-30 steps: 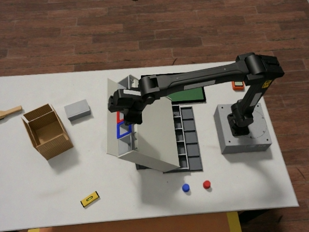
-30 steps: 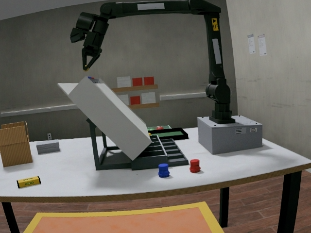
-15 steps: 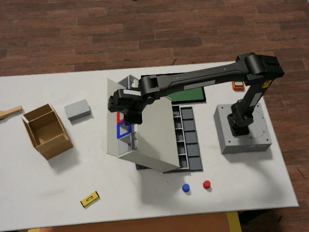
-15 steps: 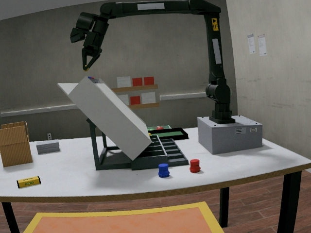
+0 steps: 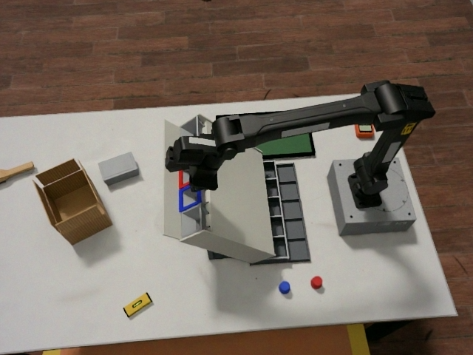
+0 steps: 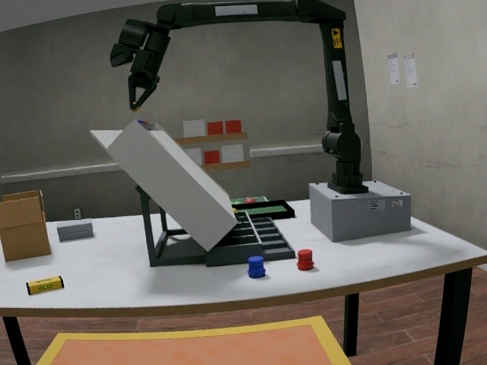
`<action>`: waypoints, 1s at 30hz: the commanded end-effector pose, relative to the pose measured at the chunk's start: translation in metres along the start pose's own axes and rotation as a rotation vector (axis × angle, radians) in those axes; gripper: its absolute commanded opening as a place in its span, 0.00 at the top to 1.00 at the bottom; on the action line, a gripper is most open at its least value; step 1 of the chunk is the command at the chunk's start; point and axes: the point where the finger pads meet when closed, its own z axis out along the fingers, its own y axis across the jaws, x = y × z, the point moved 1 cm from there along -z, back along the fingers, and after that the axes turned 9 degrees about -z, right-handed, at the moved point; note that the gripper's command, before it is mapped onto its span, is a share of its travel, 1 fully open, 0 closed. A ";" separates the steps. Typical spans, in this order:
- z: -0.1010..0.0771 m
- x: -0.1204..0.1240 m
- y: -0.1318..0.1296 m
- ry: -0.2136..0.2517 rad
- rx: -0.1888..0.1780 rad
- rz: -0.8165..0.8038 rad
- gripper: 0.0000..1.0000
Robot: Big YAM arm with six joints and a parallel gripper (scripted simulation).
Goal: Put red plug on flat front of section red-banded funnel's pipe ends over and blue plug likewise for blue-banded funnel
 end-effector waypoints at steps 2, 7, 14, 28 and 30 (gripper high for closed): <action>-0.015 -0.026 -0.007 -0.051 0.002 0.003 1.00; -0.016 -0.028 -0.008 -0.051 0.002 0.003 1.00; -0.018 -0.034 -0.011 -0.051 0.002 0.003 1.00; -0.022 -0.042 -0.013 -0.050 0.002 0.003 1.00; -0.022 -0.042 -0.014 -0.050 0.002 0.003 1.00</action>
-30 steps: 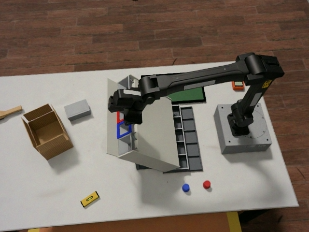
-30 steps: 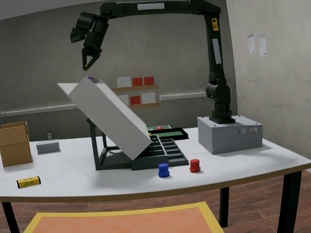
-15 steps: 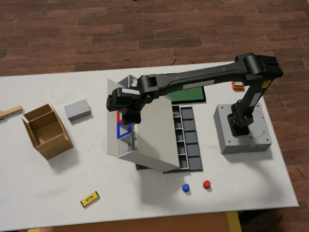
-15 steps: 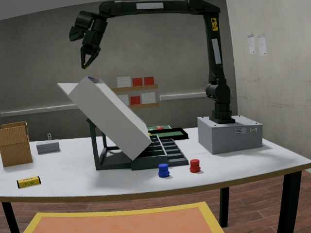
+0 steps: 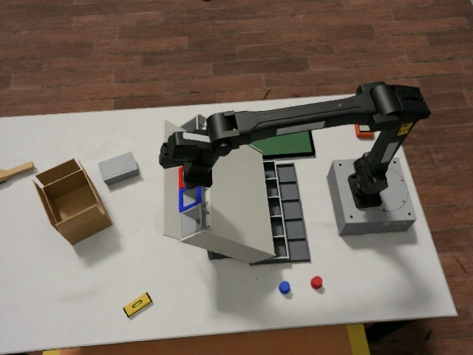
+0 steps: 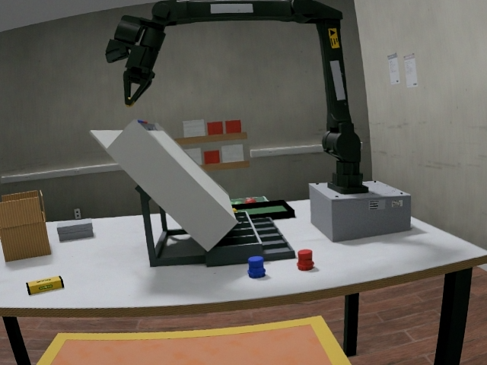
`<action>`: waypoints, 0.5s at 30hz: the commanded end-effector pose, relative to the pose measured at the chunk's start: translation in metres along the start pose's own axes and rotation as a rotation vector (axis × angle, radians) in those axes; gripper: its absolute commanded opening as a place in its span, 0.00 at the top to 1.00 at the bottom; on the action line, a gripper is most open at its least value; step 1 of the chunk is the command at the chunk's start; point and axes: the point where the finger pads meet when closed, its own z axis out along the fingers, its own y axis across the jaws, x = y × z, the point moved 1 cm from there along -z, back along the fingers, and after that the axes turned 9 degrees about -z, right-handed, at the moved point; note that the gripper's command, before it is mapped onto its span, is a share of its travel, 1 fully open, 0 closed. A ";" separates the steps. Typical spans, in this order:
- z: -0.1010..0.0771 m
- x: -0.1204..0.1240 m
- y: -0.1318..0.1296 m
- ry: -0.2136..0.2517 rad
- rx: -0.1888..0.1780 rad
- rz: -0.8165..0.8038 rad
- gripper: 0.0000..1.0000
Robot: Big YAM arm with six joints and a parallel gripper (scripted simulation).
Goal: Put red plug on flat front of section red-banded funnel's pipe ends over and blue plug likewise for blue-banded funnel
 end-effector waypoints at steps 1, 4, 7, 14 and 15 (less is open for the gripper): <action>-0.014 -0.026 -0.008 -0.044 0.003 0.004 1.00; -0.015 -0.027 -0.009 -0.044 0.003 0.004 1.00; -0.015 -0.028 -0.009 -0.044 0.004 0.004 1.00; -0.004 -0.018 -0.006 -0.034 0.003 0.002 1.00; -0.001 -0.016 -0.005 -0.032 0.003 0.002 1.00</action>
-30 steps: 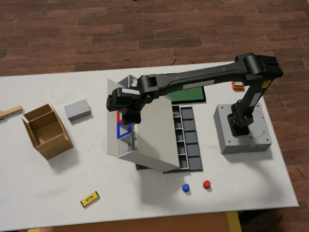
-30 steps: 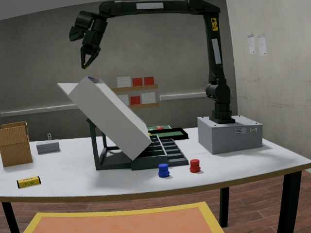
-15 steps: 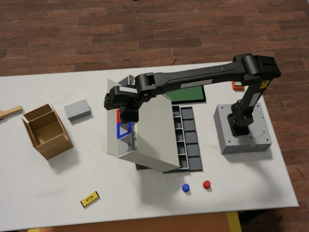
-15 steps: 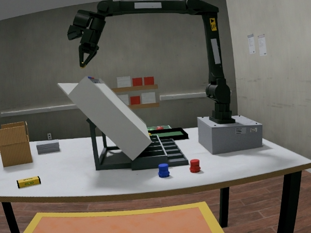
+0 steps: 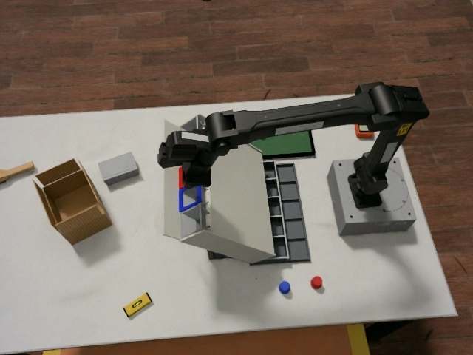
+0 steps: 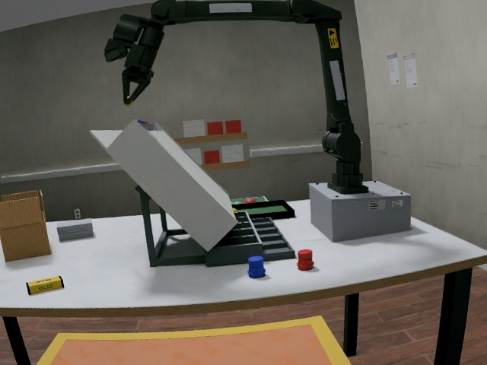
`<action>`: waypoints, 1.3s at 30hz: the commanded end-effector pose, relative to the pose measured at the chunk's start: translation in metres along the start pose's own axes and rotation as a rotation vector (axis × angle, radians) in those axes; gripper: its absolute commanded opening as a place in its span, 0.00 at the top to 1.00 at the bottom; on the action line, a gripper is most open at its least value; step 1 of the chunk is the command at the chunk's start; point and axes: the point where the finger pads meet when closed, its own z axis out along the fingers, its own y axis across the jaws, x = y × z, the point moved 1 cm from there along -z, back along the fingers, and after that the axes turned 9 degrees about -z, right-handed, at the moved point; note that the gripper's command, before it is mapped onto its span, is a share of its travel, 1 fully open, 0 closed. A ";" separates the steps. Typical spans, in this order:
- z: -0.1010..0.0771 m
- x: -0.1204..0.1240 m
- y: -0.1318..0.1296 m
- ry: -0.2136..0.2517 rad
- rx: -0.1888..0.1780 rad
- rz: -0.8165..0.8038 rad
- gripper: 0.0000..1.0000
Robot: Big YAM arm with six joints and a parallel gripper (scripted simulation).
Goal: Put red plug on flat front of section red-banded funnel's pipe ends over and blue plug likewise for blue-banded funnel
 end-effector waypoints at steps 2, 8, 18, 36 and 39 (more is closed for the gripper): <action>0.005 -0.009 -0.004 -0.027 0.002 0.002 1.00; 0.019 0.003 -0.001 -0.015 0.002 0.000 1.00; 0.026 0.008 0.000 -0.022 0.002 0.000 1.00; 0.030 0.010 0.000 -0.038 0.003 0.002 1.00; 0.029 0.009 0.000 -0.041 0.003 0.003 1.00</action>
